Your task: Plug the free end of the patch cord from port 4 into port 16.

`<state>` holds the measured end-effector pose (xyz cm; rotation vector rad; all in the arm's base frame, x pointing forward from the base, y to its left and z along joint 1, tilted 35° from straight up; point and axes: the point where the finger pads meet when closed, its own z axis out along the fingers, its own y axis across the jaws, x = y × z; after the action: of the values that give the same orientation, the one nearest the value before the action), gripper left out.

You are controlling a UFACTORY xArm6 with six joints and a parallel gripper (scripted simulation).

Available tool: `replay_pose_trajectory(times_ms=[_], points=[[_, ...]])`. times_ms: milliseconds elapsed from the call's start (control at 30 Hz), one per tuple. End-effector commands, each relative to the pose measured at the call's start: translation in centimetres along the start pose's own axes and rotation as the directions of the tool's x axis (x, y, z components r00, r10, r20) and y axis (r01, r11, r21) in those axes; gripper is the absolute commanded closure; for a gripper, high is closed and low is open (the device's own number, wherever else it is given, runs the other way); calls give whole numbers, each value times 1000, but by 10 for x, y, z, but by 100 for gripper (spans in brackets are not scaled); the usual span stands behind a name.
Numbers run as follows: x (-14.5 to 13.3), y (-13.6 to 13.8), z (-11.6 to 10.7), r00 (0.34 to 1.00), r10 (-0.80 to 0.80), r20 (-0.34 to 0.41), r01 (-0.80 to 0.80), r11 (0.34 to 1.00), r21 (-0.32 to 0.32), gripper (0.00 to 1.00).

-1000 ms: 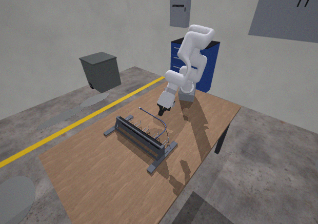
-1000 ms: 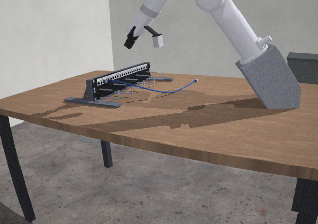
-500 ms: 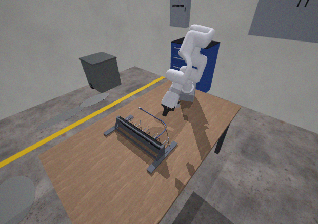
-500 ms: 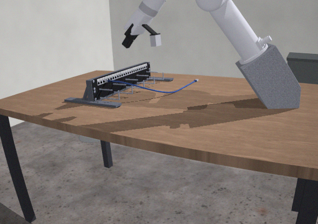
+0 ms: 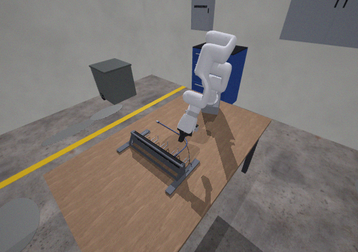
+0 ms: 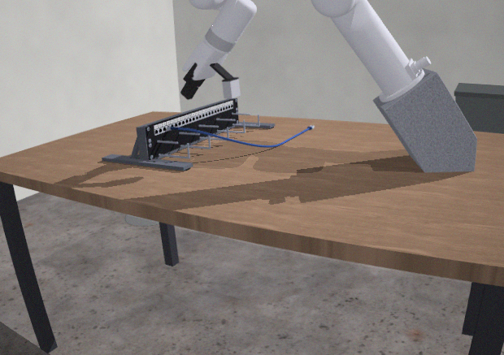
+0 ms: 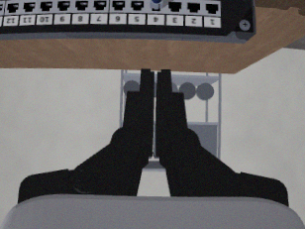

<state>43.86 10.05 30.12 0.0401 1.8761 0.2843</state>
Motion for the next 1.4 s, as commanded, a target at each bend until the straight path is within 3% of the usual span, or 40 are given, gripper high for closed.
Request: replay_pose_trajectory(times_ms=[0,133,267,1367], points=[[-5,1,30,1000,1,6,-1,1000,-1,100],[-5,2,53,1000,1,6,-1,1000,-1,100],[-5,2,61,1000,1,6,-1,1000,-1,100],[-5,2,62,1000,1,6,-1,1000,-1,100]])
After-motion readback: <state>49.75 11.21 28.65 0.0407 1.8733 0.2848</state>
